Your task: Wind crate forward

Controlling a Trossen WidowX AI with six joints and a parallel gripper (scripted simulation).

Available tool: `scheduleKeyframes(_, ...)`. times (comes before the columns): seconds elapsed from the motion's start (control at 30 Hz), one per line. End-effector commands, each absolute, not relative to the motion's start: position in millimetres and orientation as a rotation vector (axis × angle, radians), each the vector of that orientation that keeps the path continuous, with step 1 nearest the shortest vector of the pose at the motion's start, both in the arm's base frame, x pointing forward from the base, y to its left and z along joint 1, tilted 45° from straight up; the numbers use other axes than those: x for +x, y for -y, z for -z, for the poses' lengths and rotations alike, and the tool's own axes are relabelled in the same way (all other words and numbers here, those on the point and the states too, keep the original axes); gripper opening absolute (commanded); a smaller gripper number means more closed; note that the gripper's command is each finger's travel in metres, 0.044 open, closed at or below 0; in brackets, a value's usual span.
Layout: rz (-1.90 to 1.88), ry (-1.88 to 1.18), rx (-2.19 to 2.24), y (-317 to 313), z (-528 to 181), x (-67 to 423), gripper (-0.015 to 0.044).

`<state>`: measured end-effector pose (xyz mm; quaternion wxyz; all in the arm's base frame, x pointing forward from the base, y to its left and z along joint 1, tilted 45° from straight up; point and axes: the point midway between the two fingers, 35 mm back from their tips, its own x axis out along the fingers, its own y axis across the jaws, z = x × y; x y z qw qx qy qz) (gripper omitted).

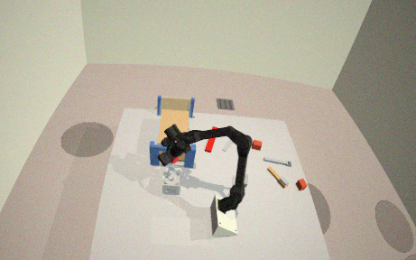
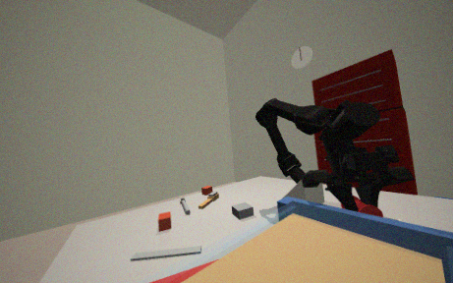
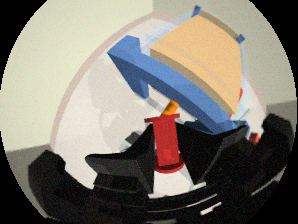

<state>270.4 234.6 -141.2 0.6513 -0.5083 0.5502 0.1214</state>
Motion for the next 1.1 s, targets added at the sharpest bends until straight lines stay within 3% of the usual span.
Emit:
scheduleKeyframes(0.0, -0.291, -1.254, -1.134, -243.9, 150.0, 266.9, 0.0)
scheduleKeyframes(1.07, -0.294, -1.254, -1.131, -271.8, 176.5, 250.7, 0.0)
